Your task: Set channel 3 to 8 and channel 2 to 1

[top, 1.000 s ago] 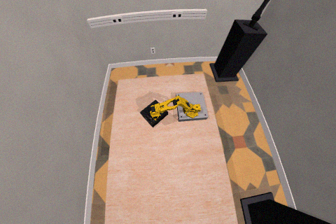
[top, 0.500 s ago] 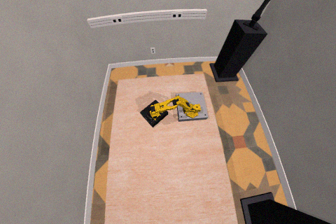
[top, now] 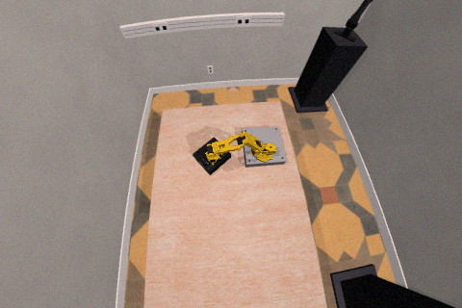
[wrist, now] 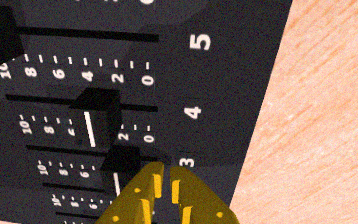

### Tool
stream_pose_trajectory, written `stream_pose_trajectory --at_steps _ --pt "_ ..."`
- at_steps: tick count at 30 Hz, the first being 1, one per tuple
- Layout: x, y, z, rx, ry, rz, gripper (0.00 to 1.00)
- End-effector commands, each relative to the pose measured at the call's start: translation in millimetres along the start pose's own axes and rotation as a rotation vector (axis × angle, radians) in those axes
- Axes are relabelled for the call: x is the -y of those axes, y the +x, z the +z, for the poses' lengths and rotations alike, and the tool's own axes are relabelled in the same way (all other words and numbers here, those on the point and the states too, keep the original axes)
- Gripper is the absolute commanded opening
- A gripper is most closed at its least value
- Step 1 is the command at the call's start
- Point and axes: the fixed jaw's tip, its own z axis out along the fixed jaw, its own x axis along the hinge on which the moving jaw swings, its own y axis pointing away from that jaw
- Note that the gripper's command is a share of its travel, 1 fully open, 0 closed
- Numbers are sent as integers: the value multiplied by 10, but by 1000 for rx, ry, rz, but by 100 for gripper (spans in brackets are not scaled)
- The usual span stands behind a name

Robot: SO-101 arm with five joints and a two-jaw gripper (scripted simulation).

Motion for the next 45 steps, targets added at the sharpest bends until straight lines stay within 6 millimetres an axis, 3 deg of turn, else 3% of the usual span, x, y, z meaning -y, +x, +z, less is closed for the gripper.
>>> stream_pose_trajectory --at_steps 1,45 --pt "-104 -43 18 2 -4 31 0" --pt "-190 -54 16 2 -3 31 0"
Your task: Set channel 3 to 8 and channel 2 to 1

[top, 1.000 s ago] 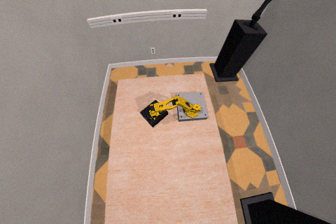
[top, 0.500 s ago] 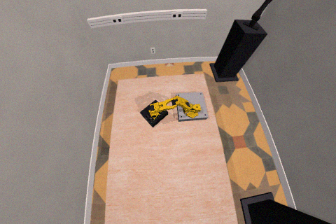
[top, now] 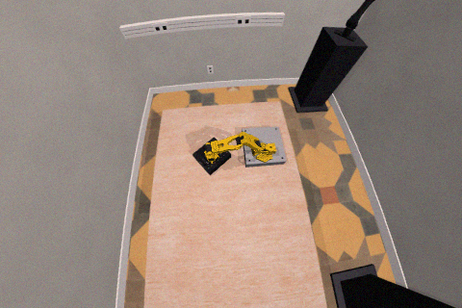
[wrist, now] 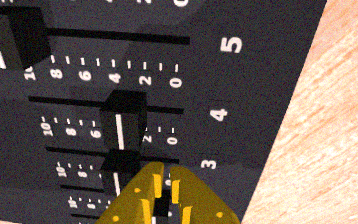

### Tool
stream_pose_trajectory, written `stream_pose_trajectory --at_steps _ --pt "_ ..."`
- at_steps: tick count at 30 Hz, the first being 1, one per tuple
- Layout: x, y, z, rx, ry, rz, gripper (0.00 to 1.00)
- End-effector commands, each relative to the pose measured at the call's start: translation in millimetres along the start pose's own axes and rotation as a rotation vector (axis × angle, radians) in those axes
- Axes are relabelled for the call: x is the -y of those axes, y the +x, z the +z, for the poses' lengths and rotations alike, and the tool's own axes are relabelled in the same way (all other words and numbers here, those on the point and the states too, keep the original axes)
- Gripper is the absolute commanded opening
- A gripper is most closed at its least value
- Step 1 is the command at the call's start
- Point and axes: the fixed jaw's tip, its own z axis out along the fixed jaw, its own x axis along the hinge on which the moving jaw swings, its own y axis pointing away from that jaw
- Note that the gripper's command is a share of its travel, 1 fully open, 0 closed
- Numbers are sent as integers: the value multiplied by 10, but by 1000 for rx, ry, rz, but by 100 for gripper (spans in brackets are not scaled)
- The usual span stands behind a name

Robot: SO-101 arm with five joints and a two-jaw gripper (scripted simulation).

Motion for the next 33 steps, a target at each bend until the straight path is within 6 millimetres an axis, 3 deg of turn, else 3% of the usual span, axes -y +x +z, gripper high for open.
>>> stream_pose_trajectory --at_steps 1,33 --pt "-109 -52 15 2 -4 34 0" --pt "-168 -59 14 2 -4 34 0"
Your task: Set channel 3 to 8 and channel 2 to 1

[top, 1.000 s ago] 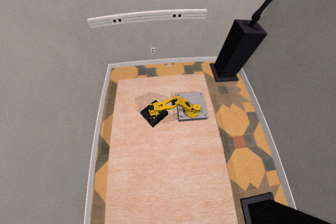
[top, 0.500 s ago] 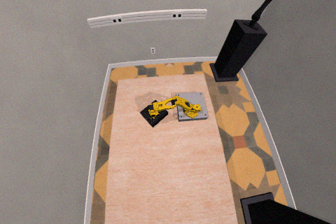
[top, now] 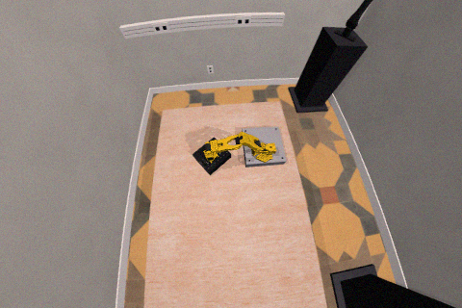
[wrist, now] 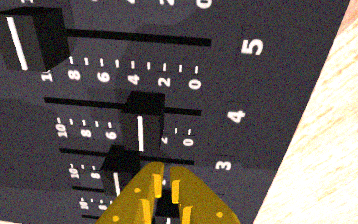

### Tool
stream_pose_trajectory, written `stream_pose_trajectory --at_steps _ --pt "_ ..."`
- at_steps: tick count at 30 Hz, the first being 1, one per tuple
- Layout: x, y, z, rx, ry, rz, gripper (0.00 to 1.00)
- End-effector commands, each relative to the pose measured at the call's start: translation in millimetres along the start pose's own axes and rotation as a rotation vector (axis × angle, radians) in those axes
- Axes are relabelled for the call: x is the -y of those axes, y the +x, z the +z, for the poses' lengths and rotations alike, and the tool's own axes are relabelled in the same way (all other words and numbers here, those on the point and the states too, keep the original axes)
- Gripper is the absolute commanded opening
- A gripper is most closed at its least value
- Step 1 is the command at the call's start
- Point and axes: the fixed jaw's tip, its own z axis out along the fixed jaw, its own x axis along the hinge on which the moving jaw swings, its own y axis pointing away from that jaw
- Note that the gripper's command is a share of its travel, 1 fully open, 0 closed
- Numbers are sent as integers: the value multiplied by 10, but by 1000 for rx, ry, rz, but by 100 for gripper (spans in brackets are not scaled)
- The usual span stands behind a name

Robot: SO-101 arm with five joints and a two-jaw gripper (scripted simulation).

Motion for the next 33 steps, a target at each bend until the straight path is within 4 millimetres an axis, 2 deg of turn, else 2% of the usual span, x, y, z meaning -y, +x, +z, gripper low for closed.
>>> stream_pose_trajectory --at_steps 1,33 --pt "-113 -57 14 2 -4 36 0" --pt "-171 -64 12 2 -4 36 0"
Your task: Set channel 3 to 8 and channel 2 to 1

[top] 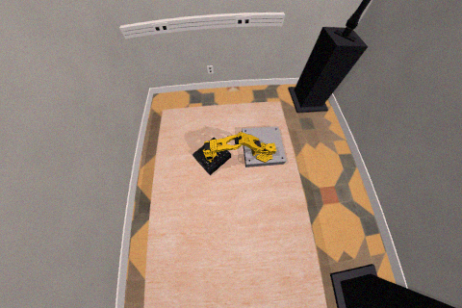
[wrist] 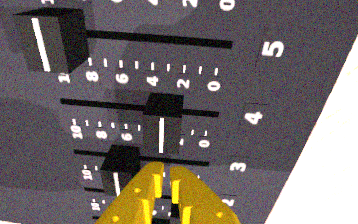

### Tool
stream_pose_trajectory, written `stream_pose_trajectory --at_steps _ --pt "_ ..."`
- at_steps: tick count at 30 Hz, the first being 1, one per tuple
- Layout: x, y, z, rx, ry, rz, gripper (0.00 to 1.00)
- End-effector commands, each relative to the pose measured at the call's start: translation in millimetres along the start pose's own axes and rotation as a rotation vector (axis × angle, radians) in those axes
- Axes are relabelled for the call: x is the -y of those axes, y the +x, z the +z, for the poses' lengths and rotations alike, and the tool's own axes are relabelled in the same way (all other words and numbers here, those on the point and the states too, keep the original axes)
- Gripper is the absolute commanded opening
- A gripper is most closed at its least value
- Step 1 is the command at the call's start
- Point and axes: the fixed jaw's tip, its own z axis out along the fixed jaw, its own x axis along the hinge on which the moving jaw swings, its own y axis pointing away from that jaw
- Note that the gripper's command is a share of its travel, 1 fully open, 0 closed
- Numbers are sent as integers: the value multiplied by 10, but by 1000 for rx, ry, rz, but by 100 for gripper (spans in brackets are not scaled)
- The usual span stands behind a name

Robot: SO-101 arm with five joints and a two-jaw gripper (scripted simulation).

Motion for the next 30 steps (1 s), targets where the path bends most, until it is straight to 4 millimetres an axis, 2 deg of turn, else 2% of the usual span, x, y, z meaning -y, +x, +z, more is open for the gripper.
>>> stream_pose_trajectory --at_steps 1,30 --pt "-117 -62 12 2 -5 37 0" --pt "-159 -67 11 2 -4 37 0"
